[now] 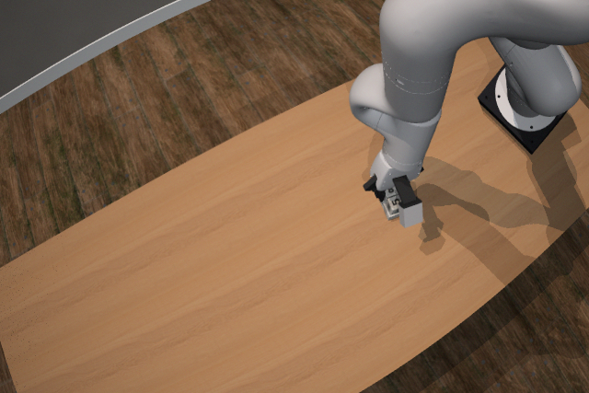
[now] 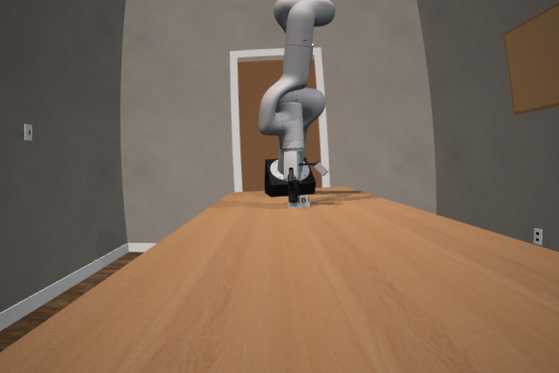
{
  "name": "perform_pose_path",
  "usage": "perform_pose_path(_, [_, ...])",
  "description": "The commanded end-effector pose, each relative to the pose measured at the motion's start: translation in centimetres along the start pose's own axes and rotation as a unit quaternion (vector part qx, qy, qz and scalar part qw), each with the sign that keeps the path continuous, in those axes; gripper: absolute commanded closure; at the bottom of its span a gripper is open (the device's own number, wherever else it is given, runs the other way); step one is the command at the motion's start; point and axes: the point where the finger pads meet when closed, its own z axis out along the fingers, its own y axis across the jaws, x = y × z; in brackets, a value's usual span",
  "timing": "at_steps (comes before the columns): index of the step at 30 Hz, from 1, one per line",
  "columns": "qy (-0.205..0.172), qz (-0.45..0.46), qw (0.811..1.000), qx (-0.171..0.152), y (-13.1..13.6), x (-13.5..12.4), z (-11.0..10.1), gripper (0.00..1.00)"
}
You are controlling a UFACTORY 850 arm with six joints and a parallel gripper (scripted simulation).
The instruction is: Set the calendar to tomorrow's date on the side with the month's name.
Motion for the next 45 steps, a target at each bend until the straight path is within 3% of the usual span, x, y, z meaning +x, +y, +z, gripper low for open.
perform_pose_path(1, [0.0,0.0,1.0,0.0,0.04,0.0,-0.02,0.53])
perform_pose_path(11, [0.0,0.0,1.0,0.0,0.04,0.0,-0.02,0.53])
perform_pose_path(12, [0.0,0.0,1.0,0.0,0.04,0.0,-0.02,0.73])
perform_pose_path(45, [0.0,0.0,1.0,0.0,0.04,0.0,-0.02,0.73])
